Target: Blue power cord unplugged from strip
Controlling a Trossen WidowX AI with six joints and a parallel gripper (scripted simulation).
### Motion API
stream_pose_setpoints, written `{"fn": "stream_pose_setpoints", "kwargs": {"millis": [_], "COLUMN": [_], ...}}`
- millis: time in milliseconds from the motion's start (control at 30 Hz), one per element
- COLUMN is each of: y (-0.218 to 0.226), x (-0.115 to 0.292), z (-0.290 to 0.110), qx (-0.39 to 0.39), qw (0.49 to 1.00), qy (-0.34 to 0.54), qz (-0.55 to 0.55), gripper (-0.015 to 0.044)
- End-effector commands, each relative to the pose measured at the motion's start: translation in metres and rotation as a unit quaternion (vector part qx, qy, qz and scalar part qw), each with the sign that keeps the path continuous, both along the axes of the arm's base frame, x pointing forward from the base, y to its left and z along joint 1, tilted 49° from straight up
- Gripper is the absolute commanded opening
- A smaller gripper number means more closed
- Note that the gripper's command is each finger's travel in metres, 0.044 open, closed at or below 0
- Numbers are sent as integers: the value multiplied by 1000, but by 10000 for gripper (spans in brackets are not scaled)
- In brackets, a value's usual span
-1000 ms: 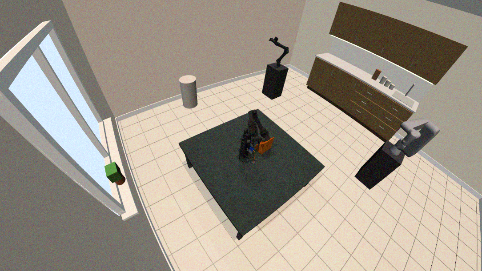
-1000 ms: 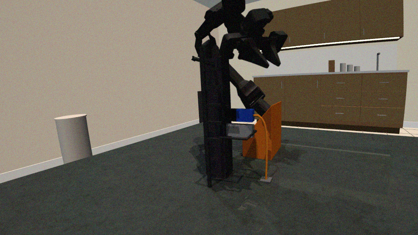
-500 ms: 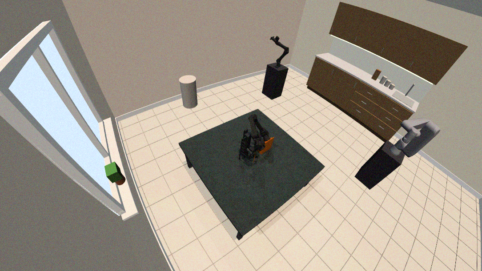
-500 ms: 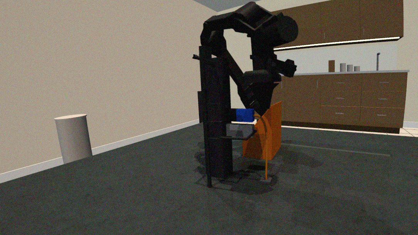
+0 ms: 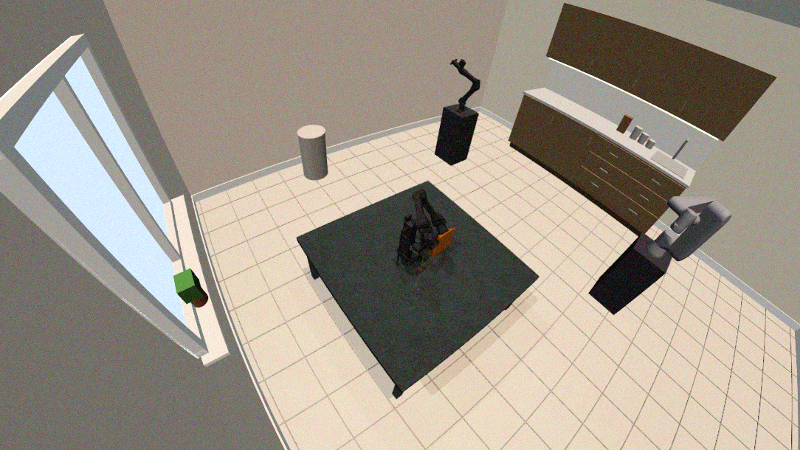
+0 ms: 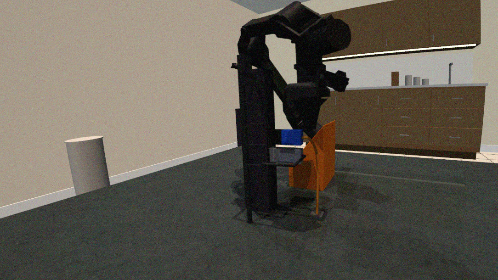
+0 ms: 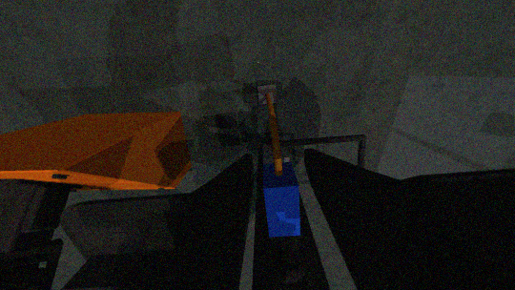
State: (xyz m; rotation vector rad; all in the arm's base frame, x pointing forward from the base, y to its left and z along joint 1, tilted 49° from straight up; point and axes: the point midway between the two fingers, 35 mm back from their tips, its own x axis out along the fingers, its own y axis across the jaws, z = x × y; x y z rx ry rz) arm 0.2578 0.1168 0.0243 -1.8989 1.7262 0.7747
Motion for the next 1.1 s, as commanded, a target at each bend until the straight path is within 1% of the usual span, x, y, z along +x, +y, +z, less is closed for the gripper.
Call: {"fn": "stream_pose_setpoints", "kwargs": {"millis": [0,533,1067], "y": [-6,-23,-32], "x": [1,4,5], "z": [6,25,17], "qx": [-4,-5,-5], "qw": [1000,1000,1000], "qy": [1,1,1], "qz": [3,3,3], "gripper": [160,160,160]}}
